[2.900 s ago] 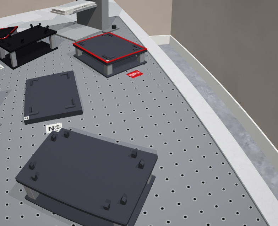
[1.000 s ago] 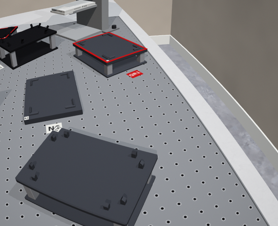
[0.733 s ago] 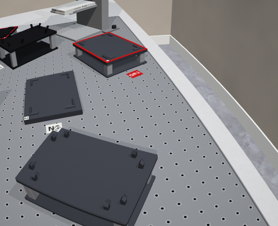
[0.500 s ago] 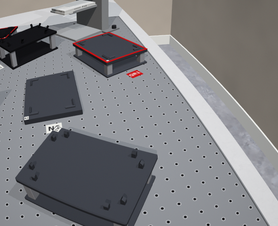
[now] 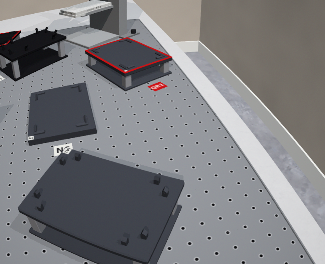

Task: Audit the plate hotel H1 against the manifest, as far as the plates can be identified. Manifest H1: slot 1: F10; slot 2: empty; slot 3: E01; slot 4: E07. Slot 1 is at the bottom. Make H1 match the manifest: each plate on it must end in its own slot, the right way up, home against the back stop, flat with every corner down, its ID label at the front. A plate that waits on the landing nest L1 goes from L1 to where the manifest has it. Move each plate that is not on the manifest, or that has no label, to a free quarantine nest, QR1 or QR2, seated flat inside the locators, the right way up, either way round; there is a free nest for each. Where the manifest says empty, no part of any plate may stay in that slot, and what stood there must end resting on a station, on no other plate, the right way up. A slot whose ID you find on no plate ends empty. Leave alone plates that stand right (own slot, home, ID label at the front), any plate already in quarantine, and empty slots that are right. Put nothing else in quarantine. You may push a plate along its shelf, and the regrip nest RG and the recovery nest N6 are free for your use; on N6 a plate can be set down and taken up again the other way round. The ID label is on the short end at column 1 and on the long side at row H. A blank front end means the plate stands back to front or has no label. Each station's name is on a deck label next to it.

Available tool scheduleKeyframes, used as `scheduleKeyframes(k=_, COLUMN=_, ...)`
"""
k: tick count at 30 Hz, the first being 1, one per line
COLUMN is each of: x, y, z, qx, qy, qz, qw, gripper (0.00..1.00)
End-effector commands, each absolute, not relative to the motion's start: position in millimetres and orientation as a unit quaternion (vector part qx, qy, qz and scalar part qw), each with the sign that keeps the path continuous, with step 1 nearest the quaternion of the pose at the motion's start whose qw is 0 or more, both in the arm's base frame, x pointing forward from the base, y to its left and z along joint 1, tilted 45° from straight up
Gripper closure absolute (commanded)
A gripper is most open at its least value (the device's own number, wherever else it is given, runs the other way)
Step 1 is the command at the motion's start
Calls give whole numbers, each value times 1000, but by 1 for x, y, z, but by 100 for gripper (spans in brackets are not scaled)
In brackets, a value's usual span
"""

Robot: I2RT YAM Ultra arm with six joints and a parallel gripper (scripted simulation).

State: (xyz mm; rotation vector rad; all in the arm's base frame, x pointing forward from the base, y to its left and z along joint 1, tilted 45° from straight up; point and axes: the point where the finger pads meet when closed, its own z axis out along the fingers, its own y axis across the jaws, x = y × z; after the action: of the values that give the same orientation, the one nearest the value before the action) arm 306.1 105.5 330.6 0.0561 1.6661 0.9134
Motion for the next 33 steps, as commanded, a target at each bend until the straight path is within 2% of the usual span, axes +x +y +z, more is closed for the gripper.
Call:
scheduleKeyframes(k=1, x=302, y=102, z=335, qx=25, qy=708, qz=389, qw=589, gripper=14)
scheduleKeyframes(k=33, x=269, y=94, z=320, qx=24, qy=708, qz=389, qw=589, gripper=14)
